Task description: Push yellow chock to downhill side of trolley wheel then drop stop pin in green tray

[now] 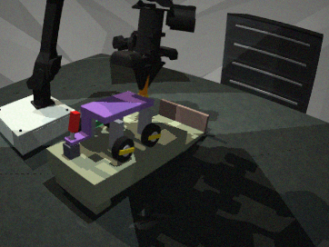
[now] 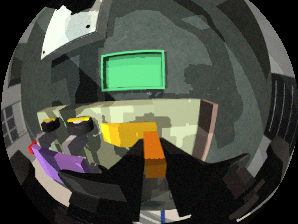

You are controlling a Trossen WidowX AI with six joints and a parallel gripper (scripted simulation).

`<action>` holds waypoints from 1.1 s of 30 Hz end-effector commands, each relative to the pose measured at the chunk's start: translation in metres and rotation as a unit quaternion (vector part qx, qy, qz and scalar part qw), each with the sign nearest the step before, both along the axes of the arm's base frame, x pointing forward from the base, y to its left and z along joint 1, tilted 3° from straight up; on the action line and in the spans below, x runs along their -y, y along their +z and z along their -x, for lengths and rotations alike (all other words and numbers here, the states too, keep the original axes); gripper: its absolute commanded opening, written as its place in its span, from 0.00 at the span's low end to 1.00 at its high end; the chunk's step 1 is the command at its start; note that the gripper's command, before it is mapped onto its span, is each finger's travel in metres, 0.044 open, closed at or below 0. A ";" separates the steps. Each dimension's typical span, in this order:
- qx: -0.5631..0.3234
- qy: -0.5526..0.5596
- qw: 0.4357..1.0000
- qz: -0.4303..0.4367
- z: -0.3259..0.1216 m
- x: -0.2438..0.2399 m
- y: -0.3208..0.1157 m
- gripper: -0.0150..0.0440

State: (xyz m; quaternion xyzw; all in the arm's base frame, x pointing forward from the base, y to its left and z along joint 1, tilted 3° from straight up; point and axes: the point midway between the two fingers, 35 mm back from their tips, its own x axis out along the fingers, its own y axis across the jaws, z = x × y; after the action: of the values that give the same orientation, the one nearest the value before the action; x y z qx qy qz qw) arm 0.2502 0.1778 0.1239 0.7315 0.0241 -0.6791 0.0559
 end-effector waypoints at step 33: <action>-0.002 0.003 1.000 0.005 -0.006 0.020 -0.035 0.25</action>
State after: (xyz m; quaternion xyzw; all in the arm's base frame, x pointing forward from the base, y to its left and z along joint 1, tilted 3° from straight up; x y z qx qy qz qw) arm 0.2560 0.1623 0.0889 0.7305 0.0232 -0.6800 0.0579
